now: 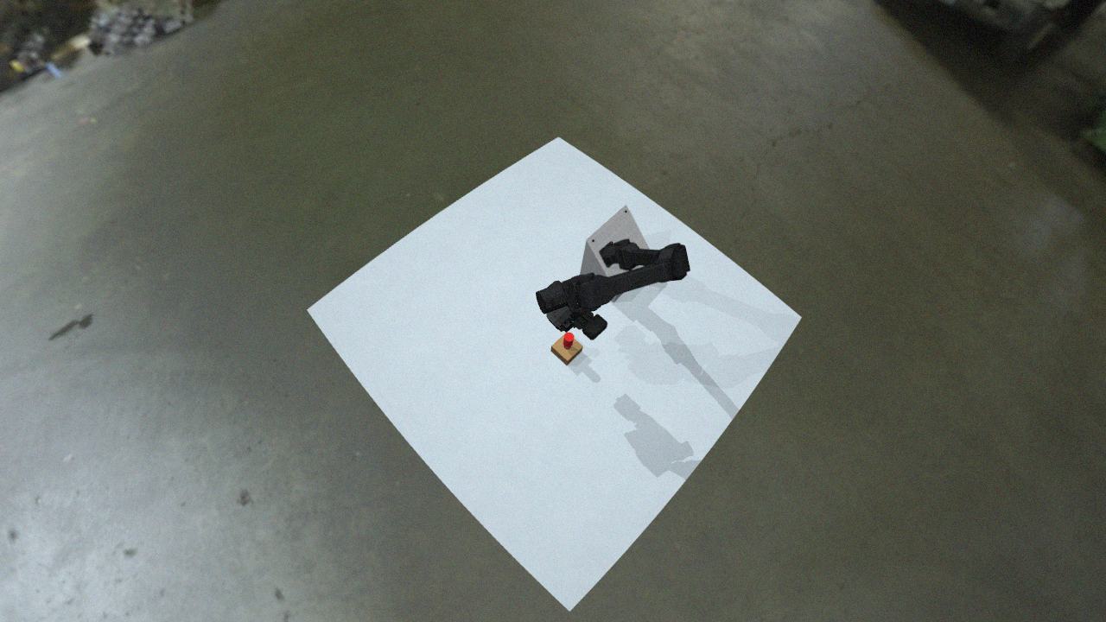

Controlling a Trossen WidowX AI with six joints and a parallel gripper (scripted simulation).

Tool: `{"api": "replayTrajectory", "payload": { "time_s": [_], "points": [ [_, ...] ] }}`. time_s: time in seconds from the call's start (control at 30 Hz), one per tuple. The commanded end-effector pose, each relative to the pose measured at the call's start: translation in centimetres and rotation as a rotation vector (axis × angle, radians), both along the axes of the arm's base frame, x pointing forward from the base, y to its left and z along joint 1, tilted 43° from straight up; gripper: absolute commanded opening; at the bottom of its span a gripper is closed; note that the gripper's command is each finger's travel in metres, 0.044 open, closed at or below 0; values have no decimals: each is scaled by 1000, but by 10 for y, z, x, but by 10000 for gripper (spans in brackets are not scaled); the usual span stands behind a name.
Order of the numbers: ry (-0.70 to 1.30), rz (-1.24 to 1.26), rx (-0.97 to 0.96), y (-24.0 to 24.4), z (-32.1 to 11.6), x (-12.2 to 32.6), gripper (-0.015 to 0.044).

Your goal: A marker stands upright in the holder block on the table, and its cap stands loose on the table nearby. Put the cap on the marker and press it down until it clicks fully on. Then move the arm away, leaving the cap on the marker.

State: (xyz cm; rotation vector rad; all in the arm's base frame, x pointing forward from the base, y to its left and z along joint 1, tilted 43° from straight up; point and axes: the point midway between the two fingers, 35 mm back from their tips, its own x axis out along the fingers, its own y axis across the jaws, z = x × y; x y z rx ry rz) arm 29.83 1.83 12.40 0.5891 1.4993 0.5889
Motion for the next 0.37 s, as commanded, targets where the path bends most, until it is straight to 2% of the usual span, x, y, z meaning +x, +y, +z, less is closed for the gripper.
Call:
{"api": "replayTrajectory", "payload": {
  "time_s": [0.0, 0.27, 0.33],
  "points": [
    [-3, 6, -5, -1, 1, 0, 210],
    [-3, 6, -5, -1, 1, 0, 420],
    [-3, 6, -5, -1, 1, 0, 440]
  ]
}}
